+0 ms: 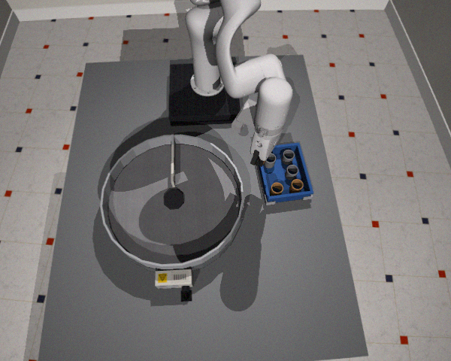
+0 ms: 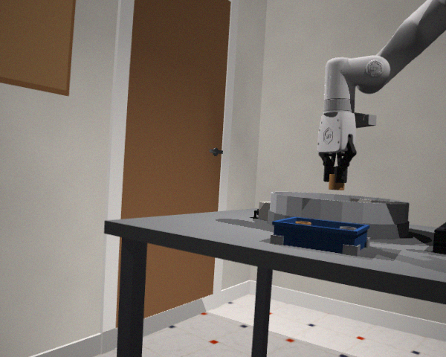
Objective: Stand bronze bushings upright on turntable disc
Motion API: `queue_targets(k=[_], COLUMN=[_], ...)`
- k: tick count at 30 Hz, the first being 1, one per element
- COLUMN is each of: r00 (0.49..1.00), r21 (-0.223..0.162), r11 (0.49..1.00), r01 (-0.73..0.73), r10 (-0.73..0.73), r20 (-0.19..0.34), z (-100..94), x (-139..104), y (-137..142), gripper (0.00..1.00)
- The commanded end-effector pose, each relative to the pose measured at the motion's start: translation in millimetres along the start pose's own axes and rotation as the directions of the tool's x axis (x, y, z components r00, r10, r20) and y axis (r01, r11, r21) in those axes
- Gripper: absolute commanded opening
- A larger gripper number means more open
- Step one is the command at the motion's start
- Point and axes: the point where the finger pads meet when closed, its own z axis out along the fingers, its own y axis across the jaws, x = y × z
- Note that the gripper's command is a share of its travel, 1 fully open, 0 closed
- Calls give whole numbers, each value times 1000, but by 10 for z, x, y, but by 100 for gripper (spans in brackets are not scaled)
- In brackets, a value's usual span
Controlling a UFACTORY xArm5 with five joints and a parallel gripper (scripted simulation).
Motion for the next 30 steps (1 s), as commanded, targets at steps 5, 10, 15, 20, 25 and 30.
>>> queue_targets(k=[5, 10, 15, 20, 25, 30], r00=[1000, 1000, 1000, 1000, 1000, 1000], r21=[5, 5, 5, 6, 6, 6], r11=[1000, 1000, 1000, 1000, 1000, 1000], r01=[1, 1, 1, 1, 2, 2], r10=[-2, -2, -2, -2, -2, -2], r20=[6, 5, 5, 5, 4, 4], z=[-23, -22, -23, -23, -23, -22], x=[764, 1080, 1490, 1873, 2264, 2486], y=[-585, -816, -1119, -1397, -1685, -1852], gripper=[0, 0, 0, 0, 0, 0])
